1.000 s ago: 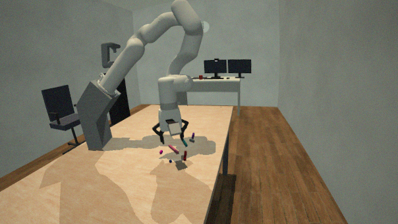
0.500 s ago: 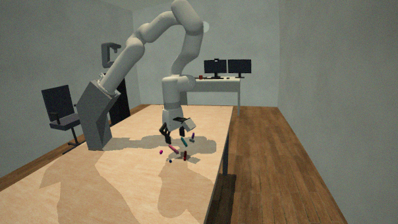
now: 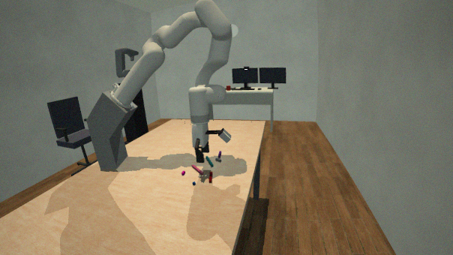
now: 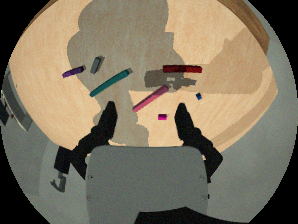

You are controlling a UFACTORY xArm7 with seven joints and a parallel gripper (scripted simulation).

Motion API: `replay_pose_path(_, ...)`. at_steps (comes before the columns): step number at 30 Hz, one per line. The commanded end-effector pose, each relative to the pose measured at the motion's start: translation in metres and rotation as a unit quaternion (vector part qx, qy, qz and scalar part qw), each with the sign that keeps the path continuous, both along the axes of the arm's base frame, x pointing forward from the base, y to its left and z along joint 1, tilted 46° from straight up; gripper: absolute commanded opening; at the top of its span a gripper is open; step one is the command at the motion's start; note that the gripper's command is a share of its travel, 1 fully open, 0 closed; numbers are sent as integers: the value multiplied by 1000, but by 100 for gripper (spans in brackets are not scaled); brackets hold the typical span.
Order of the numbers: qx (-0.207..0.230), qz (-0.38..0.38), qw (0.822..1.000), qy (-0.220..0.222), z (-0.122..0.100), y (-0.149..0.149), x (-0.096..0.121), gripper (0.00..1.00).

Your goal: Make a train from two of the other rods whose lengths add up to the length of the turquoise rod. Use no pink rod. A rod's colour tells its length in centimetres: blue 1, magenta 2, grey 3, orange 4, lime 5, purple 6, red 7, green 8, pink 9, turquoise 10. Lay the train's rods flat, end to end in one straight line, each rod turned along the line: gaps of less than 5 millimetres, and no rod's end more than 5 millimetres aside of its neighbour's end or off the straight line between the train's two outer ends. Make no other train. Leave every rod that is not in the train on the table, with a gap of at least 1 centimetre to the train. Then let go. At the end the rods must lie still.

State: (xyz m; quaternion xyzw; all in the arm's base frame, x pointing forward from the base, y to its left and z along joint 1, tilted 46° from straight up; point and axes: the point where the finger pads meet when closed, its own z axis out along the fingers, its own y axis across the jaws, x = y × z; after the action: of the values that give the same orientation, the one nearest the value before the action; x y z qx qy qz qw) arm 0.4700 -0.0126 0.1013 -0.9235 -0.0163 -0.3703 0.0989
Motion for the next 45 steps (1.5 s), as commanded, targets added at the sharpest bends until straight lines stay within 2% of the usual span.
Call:
replay_pose_path(1, -61, 50, 997, -28, 3, 5, 1, 100)
replay_pose_path(7, -126, 116, 984, -46, 7, 12, 2, 100)
replay_pose_path(14, -211, 203, 954, -68, 11, 21, 4, 100)
replay_pose_path(16, -211, 203, 954, -68, 11, 21, 4, 100)
replay_pose_path(18, -252, 246, 932, -80, 13, 26, 4, 100)
replay_pose_path(21, -276, 271, 918, -86, 15, 29, 4, 100)
replay_pose_path(31, -386, 385, 830, -115, 21, 44, 5, 100)
replay_pose_path(33, -386, 385, 830, -115, 21, 44, 5, 100)
replay_pose_path(37, -425, 425, 789, -125, 24, 50, 5, 100)
replay_pose_path(40, -442, 444, 768, -130, 25, 52, 5, 100)
replay_pose_path(45, -455, 458, 752, -134, 26, 54, 5, 100)
